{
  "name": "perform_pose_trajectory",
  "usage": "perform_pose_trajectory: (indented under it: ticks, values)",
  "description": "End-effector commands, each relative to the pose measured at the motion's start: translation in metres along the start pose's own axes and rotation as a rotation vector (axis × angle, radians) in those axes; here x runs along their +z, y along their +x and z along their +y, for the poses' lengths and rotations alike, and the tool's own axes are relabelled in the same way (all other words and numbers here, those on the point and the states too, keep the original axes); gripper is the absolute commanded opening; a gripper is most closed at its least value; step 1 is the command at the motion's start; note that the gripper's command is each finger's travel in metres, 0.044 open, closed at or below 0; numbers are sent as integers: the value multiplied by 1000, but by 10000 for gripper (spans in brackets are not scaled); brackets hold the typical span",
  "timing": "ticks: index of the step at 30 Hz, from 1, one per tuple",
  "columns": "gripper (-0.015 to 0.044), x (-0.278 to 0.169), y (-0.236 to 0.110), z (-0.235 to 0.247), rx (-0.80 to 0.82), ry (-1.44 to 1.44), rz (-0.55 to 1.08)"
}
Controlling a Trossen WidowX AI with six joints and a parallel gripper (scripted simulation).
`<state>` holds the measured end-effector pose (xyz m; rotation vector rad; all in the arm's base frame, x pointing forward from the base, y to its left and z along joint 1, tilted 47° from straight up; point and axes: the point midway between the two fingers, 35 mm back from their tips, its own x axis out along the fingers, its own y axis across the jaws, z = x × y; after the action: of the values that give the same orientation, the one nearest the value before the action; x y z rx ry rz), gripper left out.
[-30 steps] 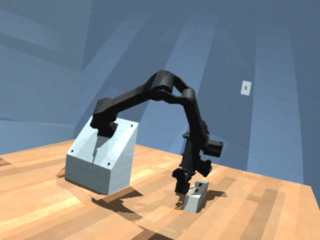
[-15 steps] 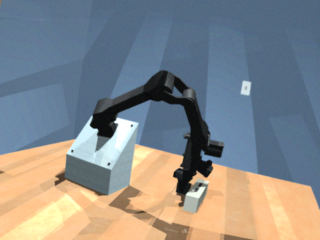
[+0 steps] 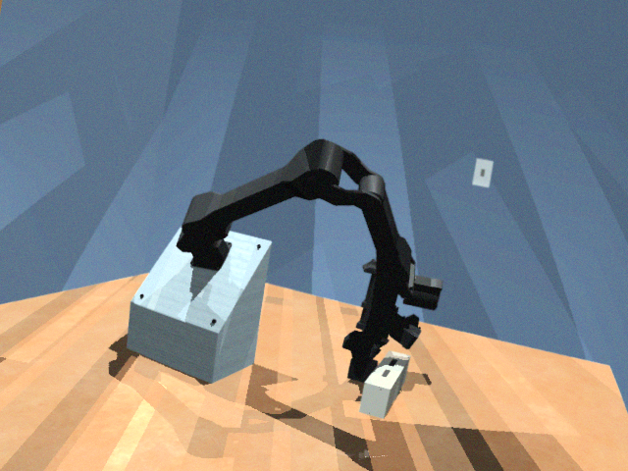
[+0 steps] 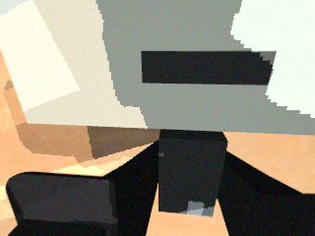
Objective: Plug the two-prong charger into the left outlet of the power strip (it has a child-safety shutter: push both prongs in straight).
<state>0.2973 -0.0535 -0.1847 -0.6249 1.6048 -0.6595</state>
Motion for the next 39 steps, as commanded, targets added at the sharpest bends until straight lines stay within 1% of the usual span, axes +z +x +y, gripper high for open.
perform_pose_trajectory:
  ticks: [1, 39]
  values:
    - [0, 1, 1, 0, -5, -8, 1]
    - [0, 16, 0, -1, -5, -7, 0]
